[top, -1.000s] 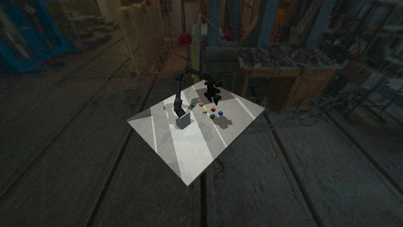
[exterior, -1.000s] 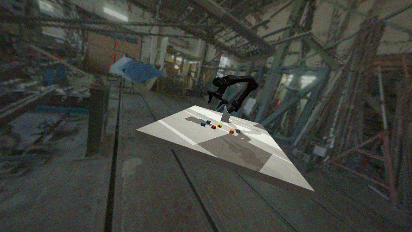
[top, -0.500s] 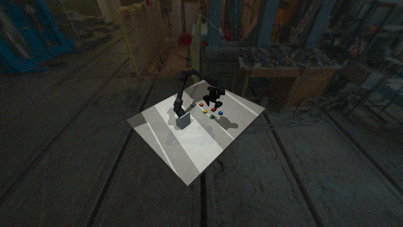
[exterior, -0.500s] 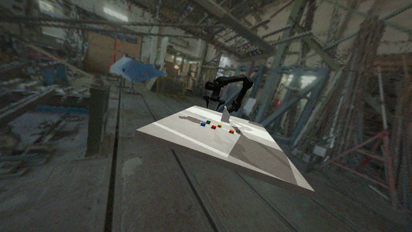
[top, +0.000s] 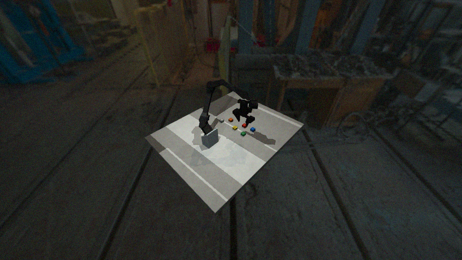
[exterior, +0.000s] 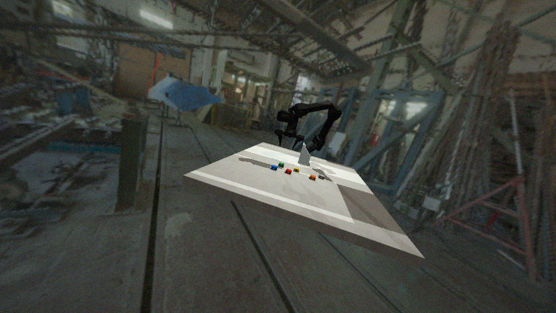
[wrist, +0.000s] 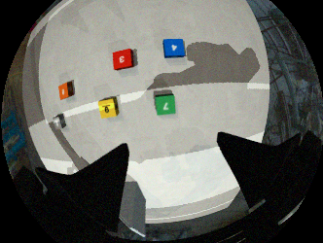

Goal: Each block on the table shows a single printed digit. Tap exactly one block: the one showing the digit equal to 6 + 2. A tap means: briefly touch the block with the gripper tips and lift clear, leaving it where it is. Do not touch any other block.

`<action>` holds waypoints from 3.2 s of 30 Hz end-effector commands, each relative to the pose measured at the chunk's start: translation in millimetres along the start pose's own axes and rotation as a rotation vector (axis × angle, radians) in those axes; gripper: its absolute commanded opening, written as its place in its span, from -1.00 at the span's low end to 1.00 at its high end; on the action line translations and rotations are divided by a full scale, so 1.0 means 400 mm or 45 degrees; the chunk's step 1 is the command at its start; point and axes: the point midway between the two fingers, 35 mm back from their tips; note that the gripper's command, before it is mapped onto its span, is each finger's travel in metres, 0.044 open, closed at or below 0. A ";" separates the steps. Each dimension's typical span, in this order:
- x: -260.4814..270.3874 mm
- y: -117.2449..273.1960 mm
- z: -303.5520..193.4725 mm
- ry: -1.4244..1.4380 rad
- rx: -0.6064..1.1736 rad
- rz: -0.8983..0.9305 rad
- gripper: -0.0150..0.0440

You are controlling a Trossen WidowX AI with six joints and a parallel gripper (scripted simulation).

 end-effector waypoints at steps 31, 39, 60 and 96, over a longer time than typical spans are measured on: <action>0.273 0.003 0.149 0.005 -0.002 0.002 0.86; 0.483 0.002 0.275 0.009 -0.004 0.017 0.86; 0.483 -0.004 0.276 0.009 -0.004 0.017 0.78; 0.489 -0.249 0.277 0.009 -0.006 0.021 -0.42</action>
Point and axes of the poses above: the point midway between the two fingers, 35 mm back from their tips, its own y axis back along the fingers, its own x axis across the jaws, z = x × y, and after that the axes turned 11 degrees about y, right-handed
